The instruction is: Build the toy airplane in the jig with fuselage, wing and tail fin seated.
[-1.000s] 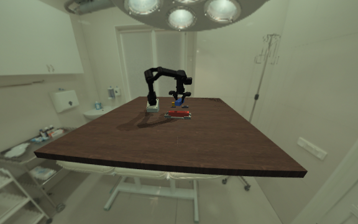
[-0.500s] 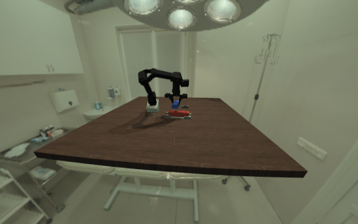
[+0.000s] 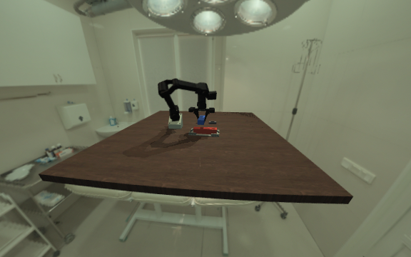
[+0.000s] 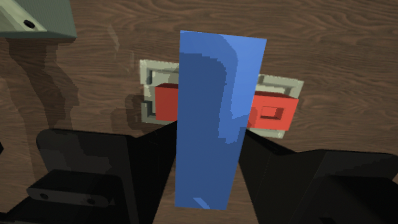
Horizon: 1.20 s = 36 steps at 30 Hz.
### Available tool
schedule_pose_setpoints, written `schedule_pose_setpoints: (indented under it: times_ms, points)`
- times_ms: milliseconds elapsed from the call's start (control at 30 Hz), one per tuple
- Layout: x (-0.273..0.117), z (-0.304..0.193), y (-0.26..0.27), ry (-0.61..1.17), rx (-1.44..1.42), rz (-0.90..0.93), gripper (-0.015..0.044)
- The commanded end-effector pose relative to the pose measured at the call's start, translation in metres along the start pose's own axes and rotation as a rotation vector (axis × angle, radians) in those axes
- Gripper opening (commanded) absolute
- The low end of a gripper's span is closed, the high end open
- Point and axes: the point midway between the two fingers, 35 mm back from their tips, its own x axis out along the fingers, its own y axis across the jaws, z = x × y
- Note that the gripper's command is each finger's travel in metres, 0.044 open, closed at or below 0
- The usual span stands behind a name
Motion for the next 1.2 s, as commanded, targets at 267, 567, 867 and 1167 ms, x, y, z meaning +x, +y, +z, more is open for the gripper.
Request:
schedule_pose_setpoints:
  times_ms: [267, 567, 867, 1167]
  points:
    - [-0.001, -0.001, 0.0, 0.003, 0.0, -0.006, 0.0195]
    - [0.0, -0.003, -0.001, 0.003, 0.0, -0.006, 0.0195]
    - [0.014, -0.002, -0.002, 0.002, 0.0, -0.007, 0.0195]
    - [0.029, -0.003, -0.002, 0.003, 0.0, -0.007, 0.0195]
